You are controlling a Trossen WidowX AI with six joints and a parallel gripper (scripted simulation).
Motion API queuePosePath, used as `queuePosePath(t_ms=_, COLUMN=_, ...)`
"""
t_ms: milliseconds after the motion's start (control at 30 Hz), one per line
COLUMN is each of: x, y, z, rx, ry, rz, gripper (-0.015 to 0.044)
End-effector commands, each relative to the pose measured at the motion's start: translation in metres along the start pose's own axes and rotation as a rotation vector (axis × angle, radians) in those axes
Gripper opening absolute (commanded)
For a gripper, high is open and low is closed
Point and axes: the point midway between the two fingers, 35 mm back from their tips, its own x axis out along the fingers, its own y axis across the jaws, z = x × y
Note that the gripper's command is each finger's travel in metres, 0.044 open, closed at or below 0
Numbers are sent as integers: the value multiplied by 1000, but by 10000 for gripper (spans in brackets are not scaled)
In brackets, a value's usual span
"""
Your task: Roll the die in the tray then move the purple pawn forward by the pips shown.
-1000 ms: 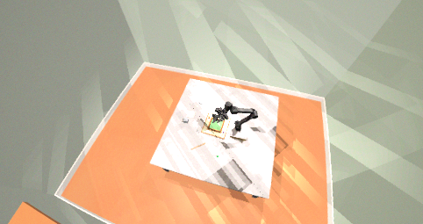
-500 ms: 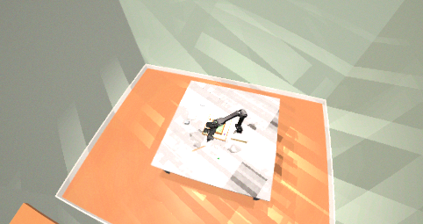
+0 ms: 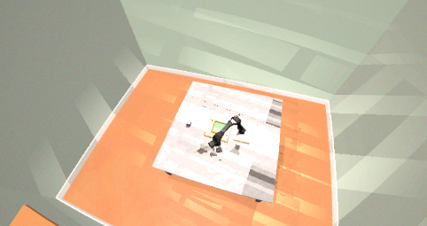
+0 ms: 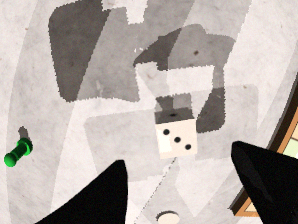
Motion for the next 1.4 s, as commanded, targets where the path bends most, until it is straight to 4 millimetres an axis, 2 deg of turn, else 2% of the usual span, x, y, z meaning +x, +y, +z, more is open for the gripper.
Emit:
queuePosePath(t_ms=0, x=-1, y=-2, z=-4, rx=-14, ry=1, rz=-19, gripper=275)
queuePosePath(t_ms=133, x=14, y=-2, z=-4, rx=-14, ry=1, rz=-19, gripper=275)
queuePosePath(t_ms=267, x=15, y=-2, z=-4, rx=-14, ry=1, rz=-19, gripper=275)
queuePosePath(t_ms=967, x=47, y=-3, z=-4, rx=-14, ry=1, rz=-19, gripper=275)
queuePosePath(t_ms=1167, x=47, y=-3, z=-4, rx=-14, ry=1, rz=-19, gripper=118)
queuePosePath(t_ms=1367, x=47, y=-3, z=-4, rx=-14, ry=1, rz=-19, gripper=77)
